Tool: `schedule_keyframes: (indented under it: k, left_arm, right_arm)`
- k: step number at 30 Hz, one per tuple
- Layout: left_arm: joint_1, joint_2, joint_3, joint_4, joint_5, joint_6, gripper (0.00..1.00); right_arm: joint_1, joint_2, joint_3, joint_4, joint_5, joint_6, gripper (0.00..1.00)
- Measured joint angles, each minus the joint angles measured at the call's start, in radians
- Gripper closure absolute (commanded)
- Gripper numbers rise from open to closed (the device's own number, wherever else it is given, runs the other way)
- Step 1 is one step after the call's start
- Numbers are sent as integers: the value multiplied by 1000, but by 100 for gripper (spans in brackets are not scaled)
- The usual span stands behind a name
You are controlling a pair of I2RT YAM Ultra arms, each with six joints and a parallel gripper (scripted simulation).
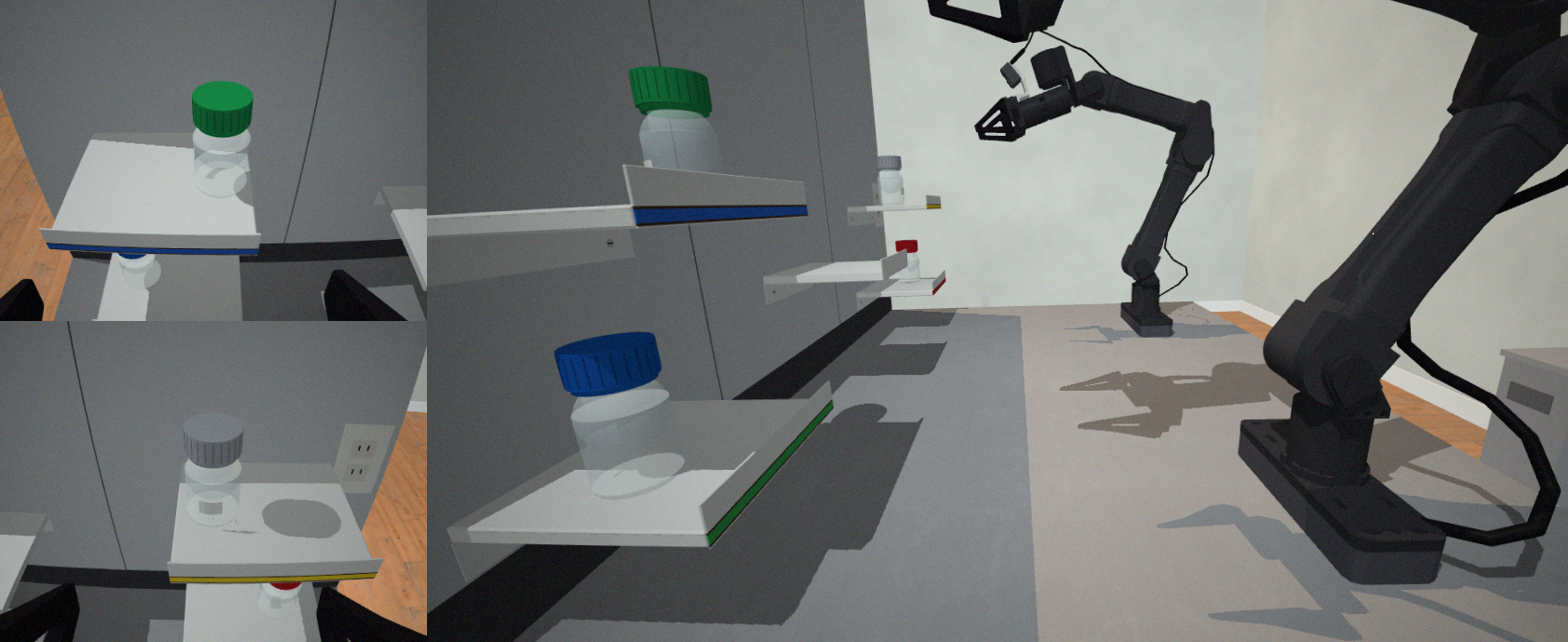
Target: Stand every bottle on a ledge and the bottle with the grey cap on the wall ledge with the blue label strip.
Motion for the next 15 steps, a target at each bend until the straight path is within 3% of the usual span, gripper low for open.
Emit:
schedule_keyframes:
  k: [5,6,15]
  left_arm:
    - [0,0,0,0,0,0,0]
    - [0,0,0,0,0,0,0]
    - [0,0,0,-1,0,0,0]
  right_arm:
    - [0,0,0,-2,0,0,0]
    - [0,0,0,-2,0,0,6]
    - [0,4,-8,93,0,-2,6]
